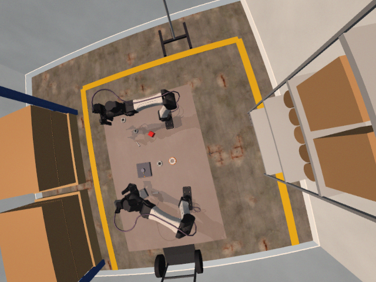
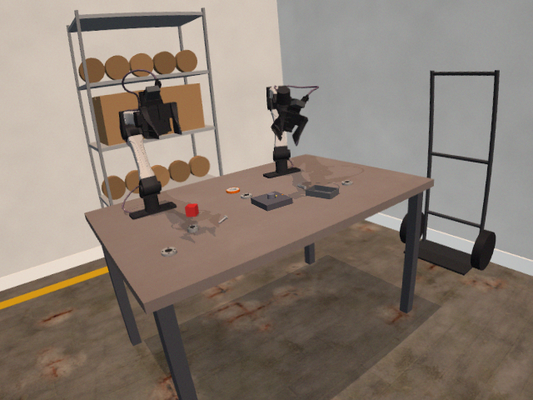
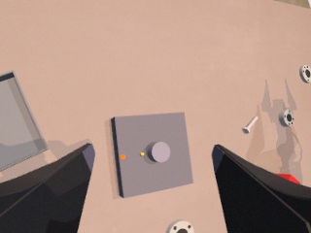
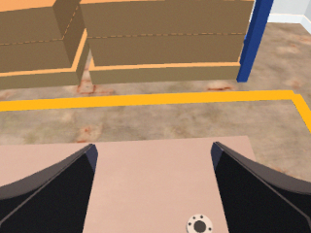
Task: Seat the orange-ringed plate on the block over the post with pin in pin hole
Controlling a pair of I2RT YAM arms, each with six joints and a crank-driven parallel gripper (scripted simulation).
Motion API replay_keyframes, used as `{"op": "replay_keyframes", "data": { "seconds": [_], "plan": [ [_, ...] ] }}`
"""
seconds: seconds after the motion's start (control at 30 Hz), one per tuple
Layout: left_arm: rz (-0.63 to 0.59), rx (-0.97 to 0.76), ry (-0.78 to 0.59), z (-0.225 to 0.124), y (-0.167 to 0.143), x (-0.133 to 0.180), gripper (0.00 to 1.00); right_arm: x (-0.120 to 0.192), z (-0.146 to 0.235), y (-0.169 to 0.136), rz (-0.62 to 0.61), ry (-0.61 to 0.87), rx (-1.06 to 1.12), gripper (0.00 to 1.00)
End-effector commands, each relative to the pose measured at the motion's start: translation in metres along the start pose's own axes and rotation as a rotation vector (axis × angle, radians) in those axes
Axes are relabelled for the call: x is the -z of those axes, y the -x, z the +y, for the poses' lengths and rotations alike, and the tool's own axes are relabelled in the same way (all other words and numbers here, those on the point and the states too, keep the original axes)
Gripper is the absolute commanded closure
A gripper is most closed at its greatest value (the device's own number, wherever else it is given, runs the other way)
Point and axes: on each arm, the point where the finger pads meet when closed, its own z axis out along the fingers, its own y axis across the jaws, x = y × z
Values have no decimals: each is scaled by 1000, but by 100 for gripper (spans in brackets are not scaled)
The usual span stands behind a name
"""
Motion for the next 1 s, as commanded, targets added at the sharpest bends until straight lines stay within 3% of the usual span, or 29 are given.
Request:
{"op": "replay_keyframes", "data": {
  "seconds": [0.0, 0.3, 0.4, 0.87, 0.97],
  "plan": [
    [100, 66, 29, -12, -26, -5, 14, 0, 2, 14, -34, 1, 5, 17],
    [270, 135, 77, -42, -85, -6, 14, 0, 2, 14, -34, 1, 5, 17],
    [280, 143, 83, -43, -88, -6, 14, 0, 2, 14, -34, 1, 5, 17],
    [500, 190, 229, -79, -184, 14, 14, 0, 2, 14, -34, 1, 5, 17],
    [507, 195, 239, -81, -188, 15, 14, 0, 2, 14, -34, 1, 5, 17]
  ]
}}
